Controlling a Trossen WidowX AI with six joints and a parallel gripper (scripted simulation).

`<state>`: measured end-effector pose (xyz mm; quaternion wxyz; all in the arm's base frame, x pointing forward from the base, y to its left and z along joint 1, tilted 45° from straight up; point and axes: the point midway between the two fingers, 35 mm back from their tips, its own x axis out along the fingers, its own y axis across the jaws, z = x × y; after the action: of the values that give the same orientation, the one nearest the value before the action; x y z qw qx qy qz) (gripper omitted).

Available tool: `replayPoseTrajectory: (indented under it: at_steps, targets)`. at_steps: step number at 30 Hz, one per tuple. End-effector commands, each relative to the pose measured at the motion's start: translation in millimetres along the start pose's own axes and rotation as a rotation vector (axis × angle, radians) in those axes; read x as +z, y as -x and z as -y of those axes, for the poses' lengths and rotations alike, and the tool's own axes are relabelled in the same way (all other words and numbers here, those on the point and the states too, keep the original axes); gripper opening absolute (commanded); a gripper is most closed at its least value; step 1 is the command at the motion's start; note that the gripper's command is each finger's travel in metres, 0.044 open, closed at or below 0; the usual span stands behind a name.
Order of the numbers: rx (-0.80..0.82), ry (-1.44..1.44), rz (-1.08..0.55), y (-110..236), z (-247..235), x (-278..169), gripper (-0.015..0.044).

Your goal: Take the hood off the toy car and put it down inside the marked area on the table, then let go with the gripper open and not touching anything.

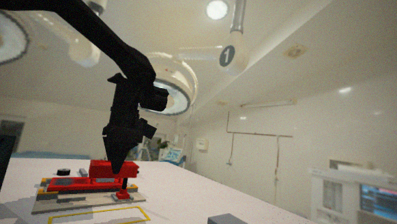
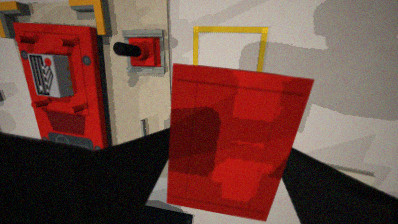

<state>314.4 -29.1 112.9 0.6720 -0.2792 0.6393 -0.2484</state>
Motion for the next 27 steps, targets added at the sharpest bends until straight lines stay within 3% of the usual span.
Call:
replayPoseTrajectory:
  at_steps: [1, 27]
  targets:
    - [-0.006, 0.006, -0.005, -5.3, 1.3, -1.0, 0.0000]
    - [-0.005, 0.006, -0.004, -30.1, 1.3, 0.3, 0.0000]
